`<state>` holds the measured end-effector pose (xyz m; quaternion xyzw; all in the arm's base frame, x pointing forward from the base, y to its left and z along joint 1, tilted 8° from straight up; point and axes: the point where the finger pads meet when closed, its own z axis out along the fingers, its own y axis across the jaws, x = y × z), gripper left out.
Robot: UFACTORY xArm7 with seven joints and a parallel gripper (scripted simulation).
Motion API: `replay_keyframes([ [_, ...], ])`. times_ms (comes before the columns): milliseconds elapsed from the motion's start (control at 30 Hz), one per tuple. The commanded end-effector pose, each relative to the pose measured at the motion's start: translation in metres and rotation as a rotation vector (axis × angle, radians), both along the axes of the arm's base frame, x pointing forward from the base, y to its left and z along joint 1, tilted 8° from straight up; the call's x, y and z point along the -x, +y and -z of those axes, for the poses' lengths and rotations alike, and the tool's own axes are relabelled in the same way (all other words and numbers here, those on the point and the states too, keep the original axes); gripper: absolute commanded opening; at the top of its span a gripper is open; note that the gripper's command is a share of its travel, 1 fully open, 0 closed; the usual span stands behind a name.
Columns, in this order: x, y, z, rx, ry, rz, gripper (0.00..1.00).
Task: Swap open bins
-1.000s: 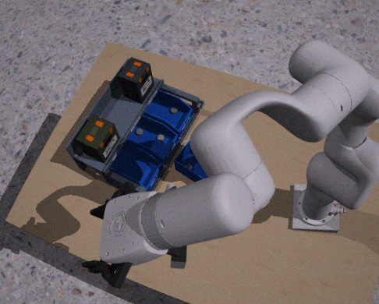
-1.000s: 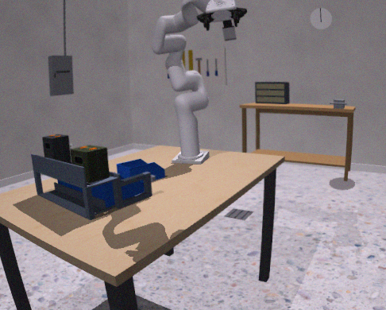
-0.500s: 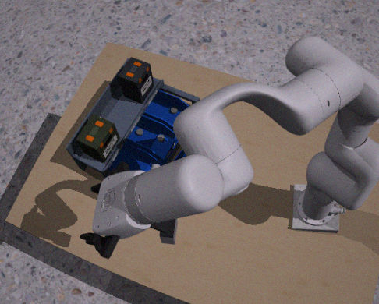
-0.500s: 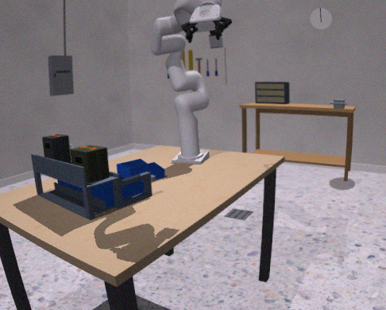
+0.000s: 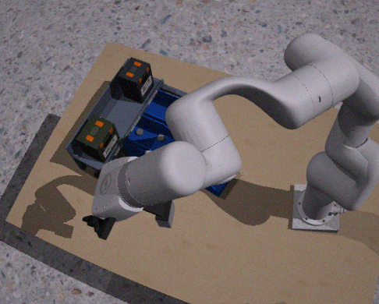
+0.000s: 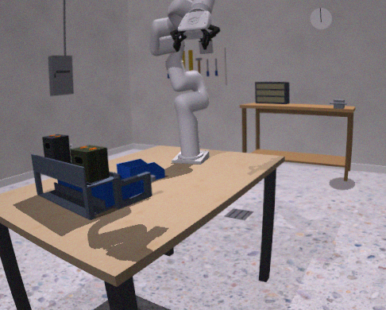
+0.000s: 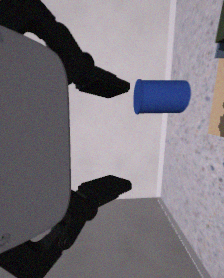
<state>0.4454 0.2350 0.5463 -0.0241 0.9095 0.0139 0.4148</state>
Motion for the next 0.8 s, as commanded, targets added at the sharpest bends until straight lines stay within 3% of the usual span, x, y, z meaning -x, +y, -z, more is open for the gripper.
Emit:
replay_keyframes([
  [0,-0.001,-0.001,0.0,0.0,0.001,-0.001,1.0],
  [33,-0.001,-0.001,0.0,0.0,0.001,-0.001,1.0],
  [100,-0.013,-0.032,0.022,0.022,0.057,0.033,1.0],
  [400,-0.013,-0.032,0.022,0.022,0.057,0.033,1.0],
  [467,-0.022,-0.063,0.044,0.039,0.113,0.065,1.0],
  [767,-0.022,-0.063,0.044,0.039,0.113,0.065,1.0],
])
